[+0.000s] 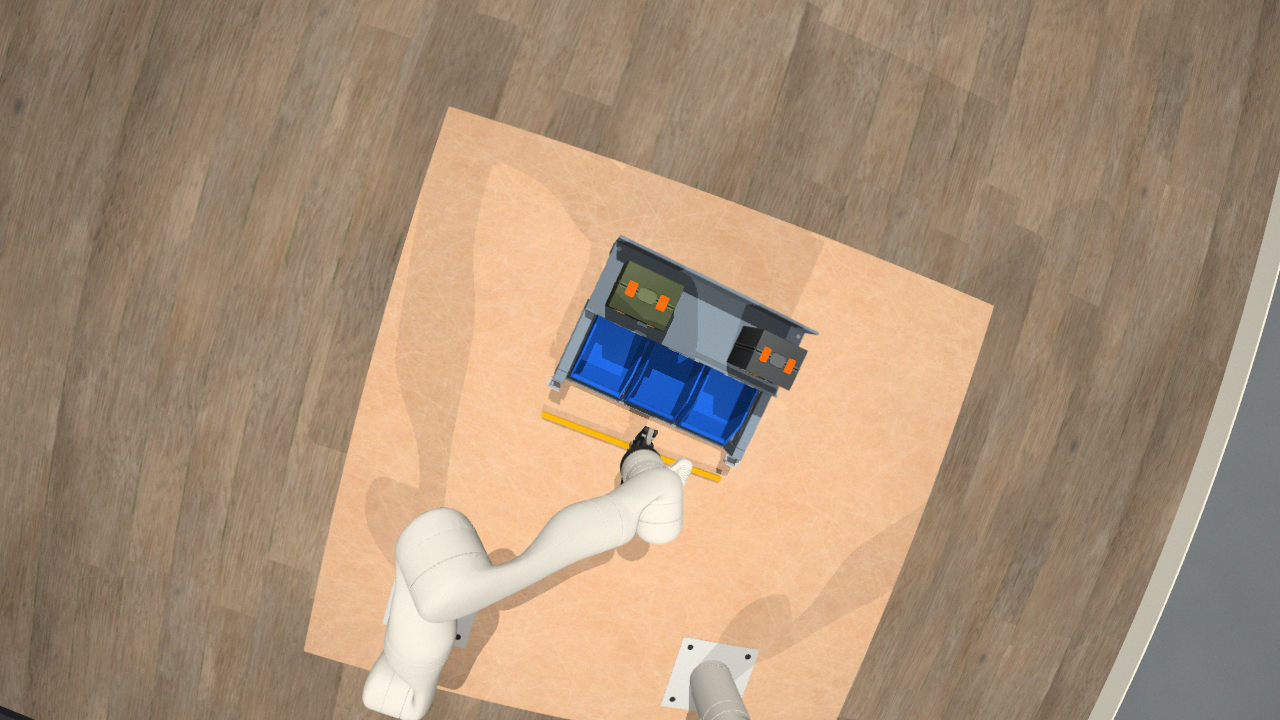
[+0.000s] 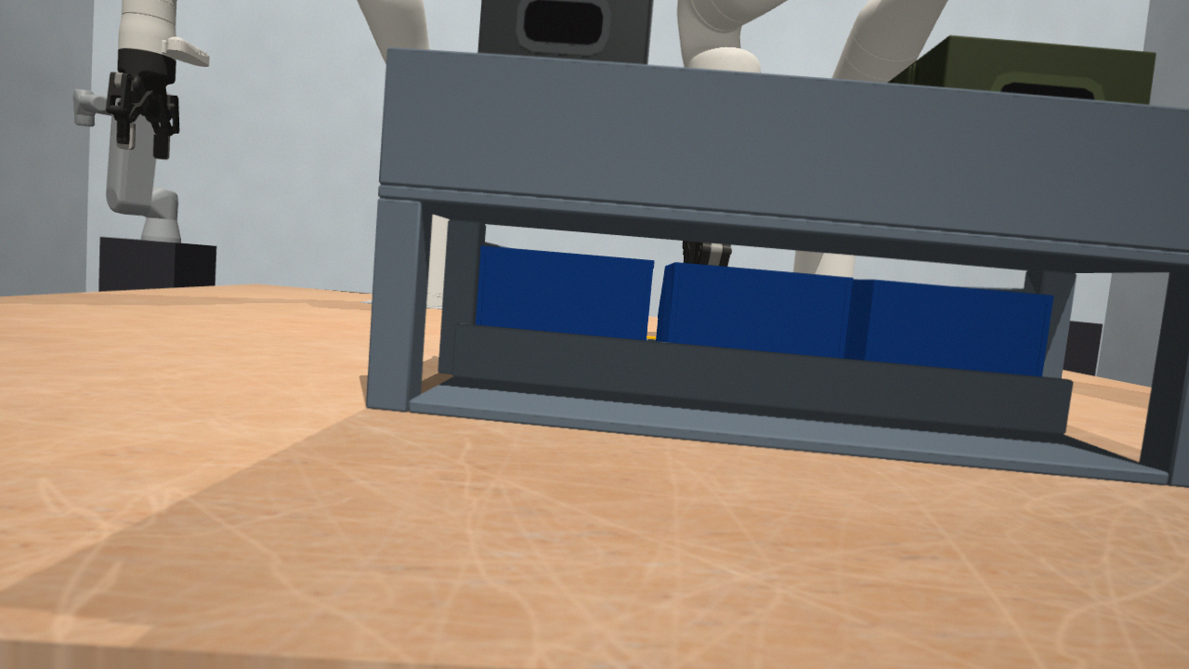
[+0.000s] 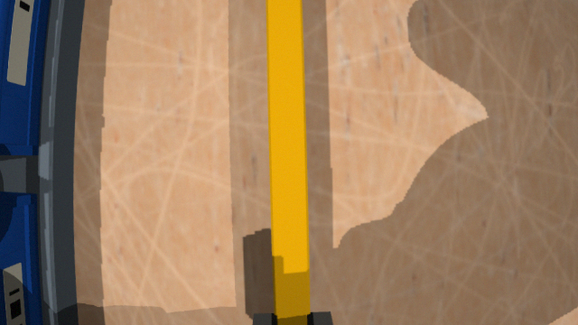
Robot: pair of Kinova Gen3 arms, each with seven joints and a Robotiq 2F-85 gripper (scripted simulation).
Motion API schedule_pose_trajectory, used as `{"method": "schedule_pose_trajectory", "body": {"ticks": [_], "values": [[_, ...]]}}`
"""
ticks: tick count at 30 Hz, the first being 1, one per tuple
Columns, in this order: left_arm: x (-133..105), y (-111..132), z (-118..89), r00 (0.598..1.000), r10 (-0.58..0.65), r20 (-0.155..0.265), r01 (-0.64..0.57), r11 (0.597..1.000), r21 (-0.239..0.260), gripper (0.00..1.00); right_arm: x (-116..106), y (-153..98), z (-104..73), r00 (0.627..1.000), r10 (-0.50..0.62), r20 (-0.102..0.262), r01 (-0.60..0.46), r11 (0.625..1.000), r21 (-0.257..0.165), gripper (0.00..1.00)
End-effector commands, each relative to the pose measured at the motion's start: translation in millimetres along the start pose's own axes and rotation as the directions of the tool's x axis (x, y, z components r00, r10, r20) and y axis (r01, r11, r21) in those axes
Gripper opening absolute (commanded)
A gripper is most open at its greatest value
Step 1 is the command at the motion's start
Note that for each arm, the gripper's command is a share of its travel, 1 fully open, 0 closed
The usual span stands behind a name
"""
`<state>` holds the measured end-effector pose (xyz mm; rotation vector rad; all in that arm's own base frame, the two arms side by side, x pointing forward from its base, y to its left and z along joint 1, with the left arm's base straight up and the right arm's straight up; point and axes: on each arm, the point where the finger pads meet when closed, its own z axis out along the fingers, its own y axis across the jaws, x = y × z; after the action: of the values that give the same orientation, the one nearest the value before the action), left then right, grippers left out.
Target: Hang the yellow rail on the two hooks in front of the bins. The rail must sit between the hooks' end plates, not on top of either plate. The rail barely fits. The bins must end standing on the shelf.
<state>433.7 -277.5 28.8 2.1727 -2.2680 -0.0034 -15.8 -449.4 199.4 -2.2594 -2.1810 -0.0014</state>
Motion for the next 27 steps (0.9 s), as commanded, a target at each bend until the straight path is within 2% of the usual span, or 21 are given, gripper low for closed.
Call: {"method": "schedule_pose_trajectory", "body": {"ticks": [1, 12, 14, 27], "values": [[0.3, -0.6, -6.7, 1.000, 0.000, -0.001, 0.000, 1.000, 0.002, 0.099, -0.3, 0.0, -0.6, 1.000, 0.000, 0.002, 0.000, 1.000, 0.000, 1.000], [0.3, -0.5, -37.9, 1.000, 0.000, -0.001, 0.000, 1.000, 0.002, 0.099, -0.3, 0.0, -0.6, 1.000, 0.000, 0.002, 0.000, 1.000, 0.000, 1.000], [0.3, -0.5, -37.9, 1.000, 0.000, -0.001, 0.000, 1.000, 0.002, 0.099, -0.3, 0.0, -0.6, 1.000, 0.000, 0.002, 0.000, 1.000, 0.000, 1.000], [0.3, -0.4, -80.1, 1.000, 0.000, -0.001, 0.000, 1.000, 0.002, 0.099, -0.3, 0.0, -0.6, 1.000, 0.000, 0.002, 0.000, 1.000, 0.000, 1.000]]}}
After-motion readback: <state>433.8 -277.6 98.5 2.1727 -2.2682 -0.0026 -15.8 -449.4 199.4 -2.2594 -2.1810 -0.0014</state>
